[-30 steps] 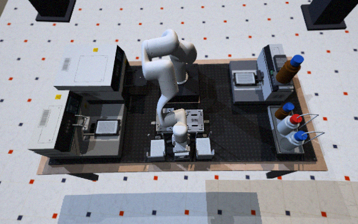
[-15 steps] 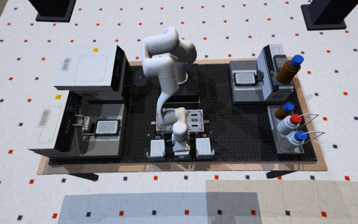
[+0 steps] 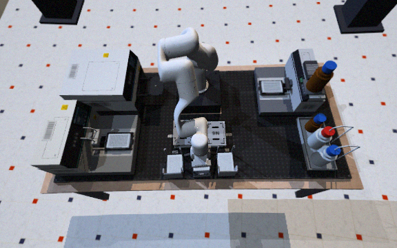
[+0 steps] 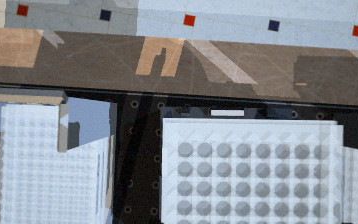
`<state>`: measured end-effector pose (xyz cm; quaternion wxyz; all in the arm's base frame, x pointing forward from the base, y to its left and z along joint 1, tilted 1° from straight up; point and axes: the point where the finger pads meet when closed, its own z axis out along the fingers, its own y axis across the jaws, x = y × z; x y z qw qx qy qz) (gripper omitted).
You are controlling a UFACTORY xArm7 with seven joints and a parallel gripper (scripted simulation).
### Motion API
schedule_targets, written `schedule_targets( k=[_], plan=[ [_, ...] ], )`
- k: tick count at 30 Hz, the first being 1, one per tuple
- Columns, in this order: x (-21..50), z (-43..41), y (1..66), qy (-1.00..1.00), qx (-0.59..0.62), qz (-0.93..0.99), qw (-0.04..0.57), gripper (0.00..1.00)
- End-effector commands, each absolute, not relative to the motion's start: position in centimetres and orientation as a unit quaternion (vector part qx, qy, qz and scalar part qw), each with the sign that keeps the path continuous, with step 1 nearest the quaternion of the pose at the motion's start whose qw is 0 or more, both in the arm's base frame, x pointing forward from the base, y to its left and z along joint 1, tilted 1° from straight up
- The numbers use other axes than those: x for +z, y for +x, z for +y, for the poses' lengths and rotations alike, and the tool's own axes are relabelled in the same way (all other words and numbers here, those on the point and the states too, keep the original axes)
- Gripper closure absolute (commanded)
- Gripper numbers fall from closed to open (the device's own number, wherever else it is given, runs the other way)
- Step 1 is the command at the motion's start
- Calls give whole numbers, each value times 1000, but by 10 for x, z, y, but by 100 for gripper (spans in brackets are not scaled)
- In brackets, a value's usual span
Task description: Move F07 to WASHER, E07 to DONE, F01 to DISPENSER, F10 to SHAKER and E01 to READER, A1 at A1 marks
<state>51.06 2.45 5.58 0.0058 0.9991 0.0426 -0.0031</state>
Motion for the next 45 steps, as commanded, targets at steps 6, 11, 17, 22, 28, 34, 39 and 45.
schedule_targets(
  k=[6, 11, 17, 22, 28, 34, 39, 45],
  plan=[
    [70, 25, 513, 999, 0, 43, 6, 100],
    [74, 25, 513, 999, 0, 43, 6, 100],
    [82, 25, 513, 999, 0, 43, 6, 100],
    [89, 25, 513, 999, 0, 43, 6, 100],
    [94, 25, 513, 999, 0, 43, 6, 100],
    [102, 25, 513, 999, 0, 43, 6, 100],
    [109, 25, 513, 999, 0, 43, 6, 100],
    [114, 25, 513, 999, 0, 43, 6, 100]
  ],
)
